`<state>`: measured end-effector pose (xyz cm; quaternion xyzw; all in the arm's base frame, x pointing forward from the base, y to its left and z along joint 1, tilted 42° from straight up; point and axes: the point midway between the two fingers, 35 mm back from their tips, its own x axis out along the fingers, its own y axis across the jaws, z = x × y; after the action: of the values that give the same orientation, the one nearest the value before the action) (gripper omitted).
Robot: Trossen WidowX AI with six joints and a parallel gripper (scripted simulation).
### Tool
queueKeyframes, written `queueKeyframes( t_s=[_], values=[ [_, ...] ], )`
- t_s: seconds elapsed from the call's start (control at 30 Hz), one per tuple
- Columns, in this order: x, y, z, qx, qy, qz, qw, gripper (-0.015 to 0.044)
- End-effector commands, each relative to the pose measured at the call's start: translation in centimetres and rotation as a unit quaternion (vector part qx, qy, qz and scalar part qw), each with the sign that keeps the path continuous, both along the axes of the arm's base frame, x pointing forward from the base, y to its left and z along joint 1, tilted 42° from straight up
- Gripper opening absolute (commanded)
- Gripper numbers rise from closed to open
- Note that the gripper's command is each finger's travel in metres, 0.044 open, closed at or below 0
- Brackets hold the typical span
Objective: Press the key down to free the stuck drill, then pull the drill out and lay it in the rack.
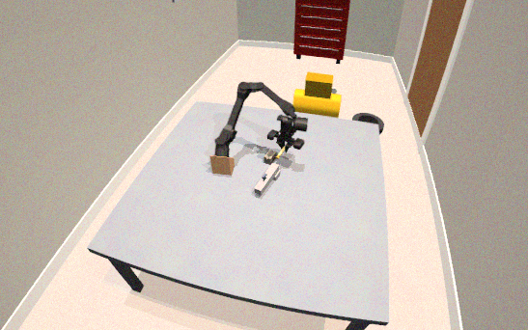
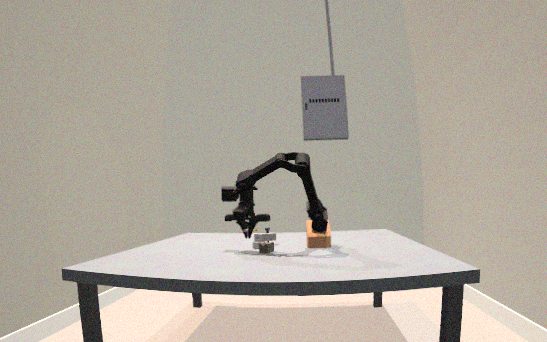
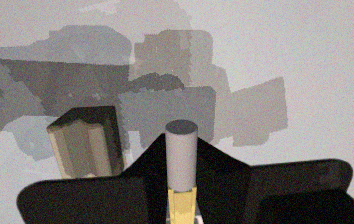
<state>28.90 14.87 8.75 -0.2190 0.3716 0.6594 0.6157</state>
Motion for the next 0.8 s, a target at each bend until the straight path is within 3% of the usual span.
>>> queueKeyframes(
  t_s=[0.0,0.77],
  values=[
    [0.1,-0.1,0.3,0.001,-0.004,0.001,1.0,0.0],
    [-0.7,0.0,0.9,0.001,-0.003,0.001,1.0,0.0]
  ],
)
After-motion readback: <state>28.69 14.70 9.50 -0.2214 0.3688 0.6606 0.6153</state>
